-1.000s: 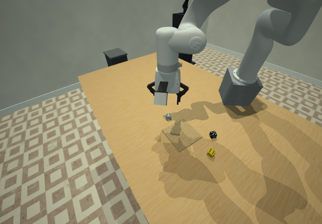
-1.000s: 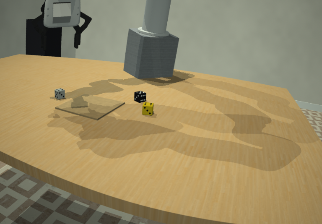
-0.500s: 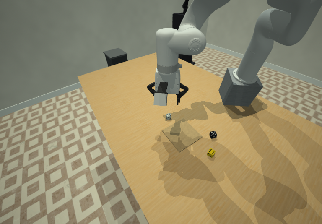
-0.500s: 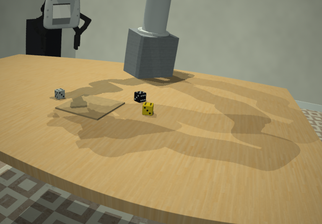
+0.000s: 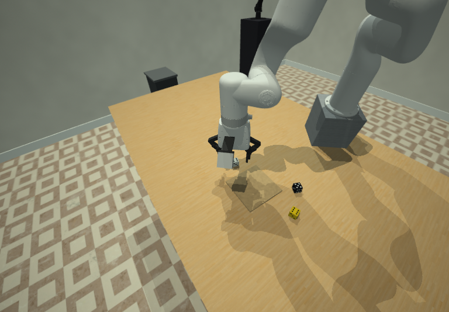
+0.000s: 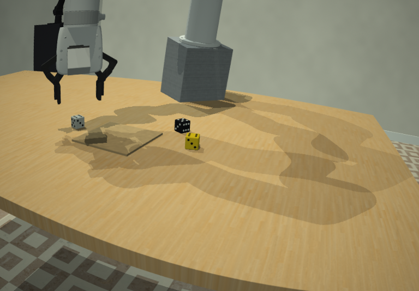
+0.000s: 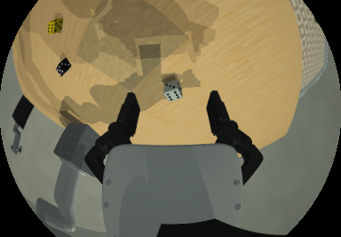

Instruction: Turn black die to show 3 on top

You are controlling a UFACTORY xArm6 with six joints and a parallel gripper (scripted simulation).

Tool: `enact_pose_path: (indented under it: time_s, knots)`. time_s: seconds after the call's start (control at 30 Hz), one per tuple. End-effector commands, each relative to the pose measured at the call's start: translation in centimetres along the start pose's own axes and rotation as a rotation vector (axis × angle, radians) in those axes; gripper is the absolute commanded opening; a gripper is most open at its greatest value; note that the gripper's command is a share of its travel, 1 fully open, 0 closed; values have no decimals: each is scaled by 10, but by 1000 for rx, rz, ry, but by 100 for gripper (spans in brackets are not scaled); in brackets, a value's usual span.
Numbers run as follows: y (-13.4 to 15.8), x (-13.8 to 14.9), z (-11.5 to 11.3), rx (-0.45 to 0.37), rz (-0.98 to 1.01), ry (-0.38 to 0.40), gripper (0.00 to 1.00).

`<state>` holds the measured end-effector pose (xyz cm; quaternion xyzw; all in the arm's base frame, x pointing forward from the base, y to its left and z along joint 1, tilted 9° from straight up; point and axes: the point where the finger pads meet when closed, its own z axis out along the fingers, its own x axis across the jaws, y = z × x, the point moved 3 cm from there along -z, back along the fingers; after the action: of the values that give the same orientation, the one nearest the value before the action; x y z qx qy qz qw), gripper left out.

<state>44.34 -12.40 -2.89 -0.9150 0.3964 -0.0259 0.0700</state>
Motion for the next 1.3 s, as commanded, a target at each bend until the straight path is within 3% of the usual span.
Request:
enact_pose_path:
  time_s: [0.0, 1.27]
  knots:
    - [-4, 5, 19, 10, -1, 5, 100]
    - [-4, 5, 23, 10, -1, 5, 100]
